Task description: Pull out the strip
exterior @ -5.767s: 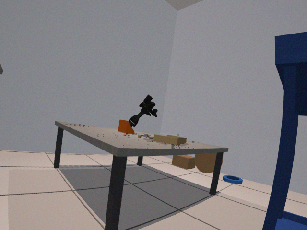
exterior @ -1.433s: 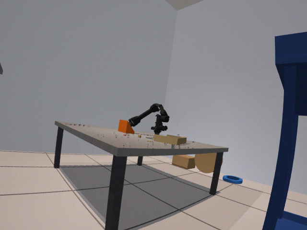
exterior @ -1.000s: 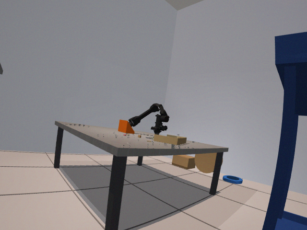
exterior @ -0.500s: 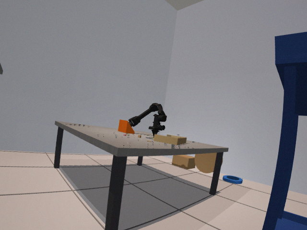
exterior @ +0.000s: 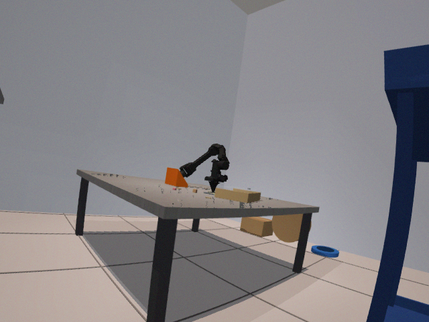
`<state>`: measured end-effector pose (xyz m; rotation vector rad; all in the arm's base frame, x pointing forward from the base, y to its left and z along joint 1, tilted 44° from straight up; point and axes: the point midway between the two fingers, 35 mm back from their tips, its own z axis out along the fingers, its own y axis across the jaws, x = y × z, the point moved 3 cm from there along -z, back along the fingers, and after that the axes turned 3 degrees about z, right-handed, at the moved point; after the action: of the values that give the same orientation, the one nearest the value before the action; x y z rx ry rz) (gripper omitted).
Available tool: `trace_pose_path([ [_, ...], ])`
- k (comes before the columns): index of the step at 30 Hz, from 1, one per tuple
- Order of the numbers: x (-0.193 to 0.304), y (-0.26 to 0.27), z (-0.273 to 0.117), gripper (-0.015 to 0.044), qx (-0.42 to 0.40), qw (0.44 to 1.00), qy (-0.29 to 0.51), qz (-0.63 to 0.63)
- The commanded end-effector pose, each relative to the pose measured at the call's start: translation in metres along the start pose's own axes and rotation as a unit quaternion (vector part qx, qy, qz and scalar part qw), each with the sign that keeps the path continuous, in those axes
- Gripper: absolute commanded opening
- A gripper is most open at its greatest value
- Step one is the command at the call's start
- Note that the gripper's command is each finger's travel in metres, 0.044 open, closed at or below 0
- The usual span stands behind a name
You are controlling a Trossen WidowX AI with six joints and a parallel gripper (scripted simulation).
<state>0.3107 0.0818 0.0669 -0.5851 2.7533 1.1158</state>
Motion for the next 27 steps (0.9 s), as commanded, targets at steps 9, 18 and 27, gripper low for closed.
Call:
trace_pose_path([
  [9, 0.024, -0.001, 0.004, 0.0000, -0.001, 1.000, 0.008, 0.001],
  [18, 0.038, -0.003, 0.003, 0.0000, -0.001, 1.000, 0.009, 0.001],
  [27, 0.051, -0.004, 0.003, 0.0000, -0.001, 1.000, 0.009, 0.001],
])
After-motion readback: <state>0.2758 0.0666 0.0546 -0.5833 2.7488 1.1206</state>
